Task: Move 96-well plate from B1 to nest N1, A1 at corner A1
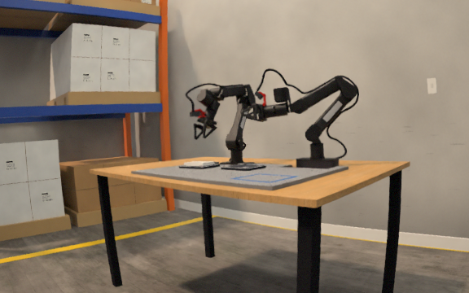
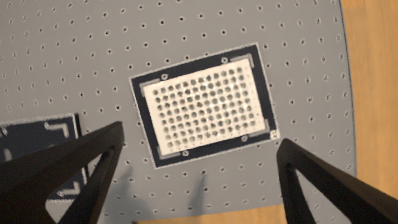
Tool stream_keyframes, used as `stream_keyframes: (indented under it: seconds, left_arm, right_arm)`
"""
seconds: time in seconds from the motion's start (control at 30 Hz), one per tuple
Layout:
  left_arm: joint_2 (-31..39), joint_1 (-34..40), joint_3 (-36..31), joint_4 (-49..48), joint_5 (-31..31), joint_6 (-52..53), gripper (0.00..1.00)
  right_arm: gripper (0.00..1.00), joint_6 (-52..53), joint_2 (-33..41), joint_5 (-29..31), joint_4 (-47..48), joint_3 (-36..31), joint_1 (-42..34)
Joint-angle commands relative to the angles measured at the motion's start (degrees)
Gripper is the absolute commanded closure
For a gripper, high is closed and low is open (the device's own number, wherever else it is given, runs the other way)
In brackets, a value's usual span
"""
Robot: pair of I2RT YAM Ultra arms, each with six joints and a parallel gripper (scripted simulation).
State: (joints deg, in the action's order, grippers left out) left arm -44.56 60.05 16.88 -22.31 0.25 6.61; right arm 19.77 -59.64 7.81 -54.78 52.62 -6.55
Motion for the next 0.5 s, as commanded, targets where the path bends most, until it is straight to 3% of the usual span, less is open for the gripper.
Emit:
stream_keyframes:
  seconds: [0.0, 0.47]
  left_arm:
    - [-0.1, 0.3, 0.3, -1.2, 0.2, 0.1, 0.0]
    - [-0.1, 0.3, 0.3, -1.2, 0.2, 0.1, 0.0]
  right_arm:
    - [0.0, -9.6, 4.0, -2.2, 3.4, -2.4, 1.6]
    - [0.0, -12.4, 6.3, -4.5, 3.3, -4.2, 4.4]
